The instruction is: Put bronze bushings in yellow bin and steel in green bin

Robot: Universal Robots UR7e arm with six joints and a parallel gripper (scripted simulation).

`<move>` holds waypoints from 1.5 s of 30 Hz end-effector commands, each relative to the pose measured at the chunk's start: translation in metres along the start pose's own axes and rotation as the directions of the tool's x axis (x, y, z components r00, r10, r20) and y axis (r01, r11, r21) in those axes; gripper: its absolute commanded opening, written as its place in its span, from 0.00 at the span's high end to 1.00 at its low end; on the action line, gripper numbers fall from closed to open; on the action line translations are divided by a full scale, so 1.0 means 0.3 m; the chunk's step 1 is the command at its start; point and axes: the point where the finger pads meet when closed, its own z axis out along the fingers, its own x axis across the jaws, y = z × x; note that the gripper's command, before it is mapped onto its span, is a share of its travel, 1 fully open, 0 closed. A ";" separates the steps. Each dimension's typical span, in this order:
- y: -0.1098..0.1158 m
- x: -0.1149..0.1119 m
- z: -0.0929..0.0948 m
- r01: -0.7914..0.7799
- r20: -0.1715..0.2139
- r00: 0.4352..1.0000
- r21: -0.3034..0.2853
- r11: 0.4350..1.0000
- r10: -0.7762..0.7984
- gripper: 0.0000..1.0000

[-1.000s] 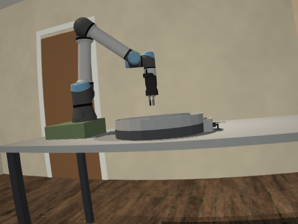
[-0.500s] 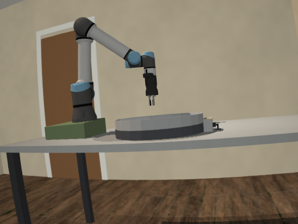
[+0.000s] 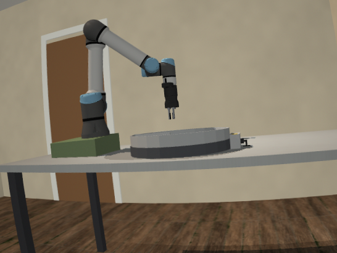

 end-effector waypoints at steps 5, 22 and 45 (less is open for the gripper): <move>0.000 -0.001 -0.002 0.000 0.001 1.000 -0.001 1.000 0.000 0.58; 0.000 -0.001 -0.002 0.000 0.001 1.000 -0.001 1.000 0.000 0.00; -0.048 -0.077 -0.054 0.000 0.001 1.000 -0.001 1.000 0.000 0.00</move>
